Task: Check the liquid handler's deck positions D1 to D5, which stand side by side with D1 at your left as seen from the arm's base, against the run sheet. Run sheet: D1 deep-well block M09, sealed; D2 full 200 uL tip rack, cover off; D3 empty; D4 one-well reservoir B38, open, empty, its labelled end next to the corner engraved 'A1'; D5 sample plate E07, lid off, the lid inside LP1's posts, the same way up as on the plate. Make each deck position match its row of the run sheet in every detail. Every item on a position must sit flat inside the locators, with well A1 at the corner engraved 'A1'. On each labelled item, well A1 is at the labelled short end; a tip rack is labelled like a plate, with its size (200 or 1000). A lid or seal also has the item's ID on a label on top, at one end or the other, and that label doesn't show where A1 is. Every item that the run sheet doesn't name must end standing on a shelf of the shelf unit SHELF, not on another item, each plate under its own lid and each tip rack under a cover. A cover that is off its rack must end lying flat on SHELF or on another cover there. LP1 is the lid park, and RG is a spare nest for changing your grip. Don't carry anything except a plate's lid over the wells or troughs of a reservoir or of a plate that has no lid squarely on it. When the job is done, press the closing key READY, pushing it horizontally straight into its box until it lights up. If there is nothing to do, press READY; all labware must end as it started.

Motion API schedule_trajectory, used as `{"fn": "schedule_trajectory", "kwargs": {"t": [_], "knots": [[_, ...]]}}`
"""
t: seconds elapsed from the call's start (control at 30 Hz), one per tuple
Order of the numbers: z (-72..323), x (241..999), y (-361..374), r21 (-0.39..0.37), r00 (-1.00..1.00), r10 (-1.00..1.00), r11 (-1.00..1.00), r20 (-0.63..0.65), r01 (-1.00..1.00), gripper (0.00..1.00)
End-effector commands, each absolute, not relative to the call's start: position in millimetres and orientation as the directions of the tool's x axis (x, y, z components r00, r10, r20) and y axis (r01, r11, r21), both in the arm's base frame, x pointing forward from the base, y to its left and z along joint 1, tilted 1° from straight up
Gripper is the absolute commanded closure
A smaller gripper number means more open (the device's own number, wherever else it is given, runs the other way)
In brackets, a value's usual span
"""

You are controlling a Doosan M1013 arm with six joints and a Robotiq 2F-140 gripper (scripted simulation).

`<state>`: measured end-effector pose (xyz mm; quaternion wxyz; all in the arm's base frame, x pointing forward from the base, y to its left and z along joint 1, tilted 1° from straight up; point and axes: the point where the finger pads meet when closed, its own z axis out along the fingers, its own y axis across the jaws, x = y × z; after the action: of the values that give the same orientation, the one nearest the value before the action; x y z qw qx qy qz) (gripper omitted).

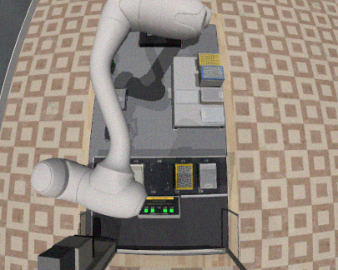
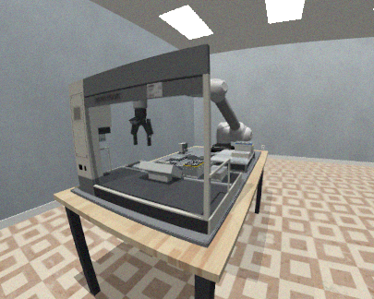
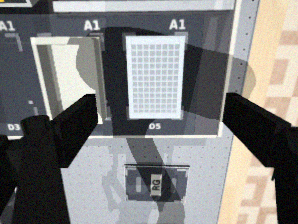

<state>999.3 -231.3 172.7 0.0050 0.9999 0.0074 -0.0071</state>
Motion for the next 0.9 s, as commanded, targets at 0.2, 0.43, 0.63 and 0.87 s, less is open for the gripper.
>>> {"fn": "schedule_trajectory", "kwargs": {"t": [0.2,0.43,0.63,0.87], "knots": [[196,999,-230,0.013,1.000,0.015,-1.000,-0.010,0.016,0.21],[207,999,-230,0.013,1.000,0.016,-1.000,-0.010,0.016,0.21],[214,1000,-230,0.013,1.000,0.016,-1.000,-0.010,0.016,0.21],[226,1000,-230,0.013,1.000,0.016,-1.000,-0.010,0.016,0.21]]}}
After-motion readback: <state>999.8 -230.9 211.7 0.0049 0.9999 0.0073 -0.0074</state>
